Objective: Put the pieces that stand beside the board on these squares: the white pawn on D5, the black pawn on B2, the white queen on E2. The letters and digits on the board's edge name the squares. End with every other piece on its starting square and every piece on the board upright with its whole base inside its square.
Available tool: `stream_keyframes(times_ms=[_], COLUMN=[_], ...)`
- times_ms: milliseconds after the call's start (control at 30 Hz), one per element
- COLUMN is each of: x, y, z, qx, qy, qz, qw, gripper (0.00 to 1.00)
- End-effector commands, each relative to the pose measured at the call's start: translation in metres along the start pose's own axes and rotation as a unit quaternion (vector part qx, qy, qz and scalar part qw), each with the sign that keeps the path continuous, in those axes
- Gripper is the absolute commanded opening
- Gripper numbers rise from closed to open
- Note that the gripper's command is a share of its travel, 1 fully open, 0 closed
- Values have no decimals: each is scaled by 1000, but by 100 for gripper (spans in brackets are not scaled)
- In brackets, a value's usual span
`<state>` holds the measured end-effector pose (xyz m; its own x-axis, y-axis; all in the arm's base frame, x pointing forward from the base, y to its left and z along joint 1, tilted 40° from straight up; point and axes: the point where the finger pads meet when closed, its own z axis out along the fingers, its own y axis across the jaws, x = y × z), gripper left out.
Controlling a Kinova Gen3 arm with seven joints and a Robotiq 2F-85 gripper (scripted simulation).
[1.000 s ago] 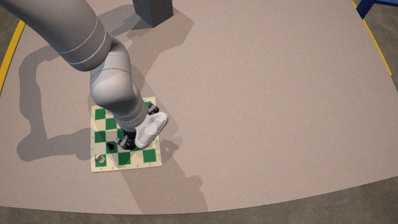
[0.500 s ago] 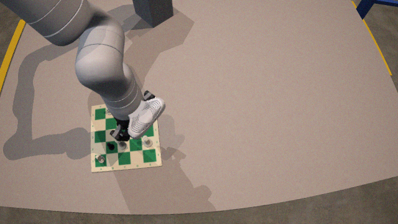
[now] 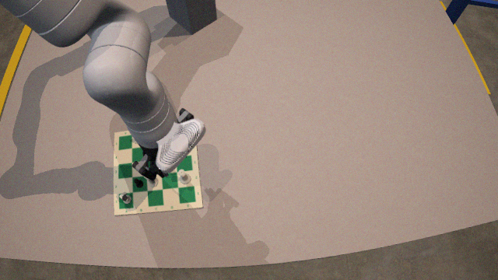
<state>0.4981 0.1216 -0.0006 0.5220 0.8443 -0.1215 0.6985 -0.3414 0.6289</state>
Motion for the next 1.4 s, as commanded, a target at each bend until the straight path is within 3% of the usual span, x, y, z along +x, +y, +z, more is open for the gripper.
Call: stream_keyframes(times_ms=[0, 633, 833, 1167, 1367], x=[1, 1, 1, 1, 1], y=[0, 0, 0, 0, 0], z=[-1, -5, -14, -51, -62], qx=[0, 0, 0, 0, 0], qy=[1, 1, 1, 1, 1], qz=[0, 0, 0, 0, 0], qw=[1000, 1000, 1000, 1000, 1000], gripper=[100, 100, 100, 100, 100])
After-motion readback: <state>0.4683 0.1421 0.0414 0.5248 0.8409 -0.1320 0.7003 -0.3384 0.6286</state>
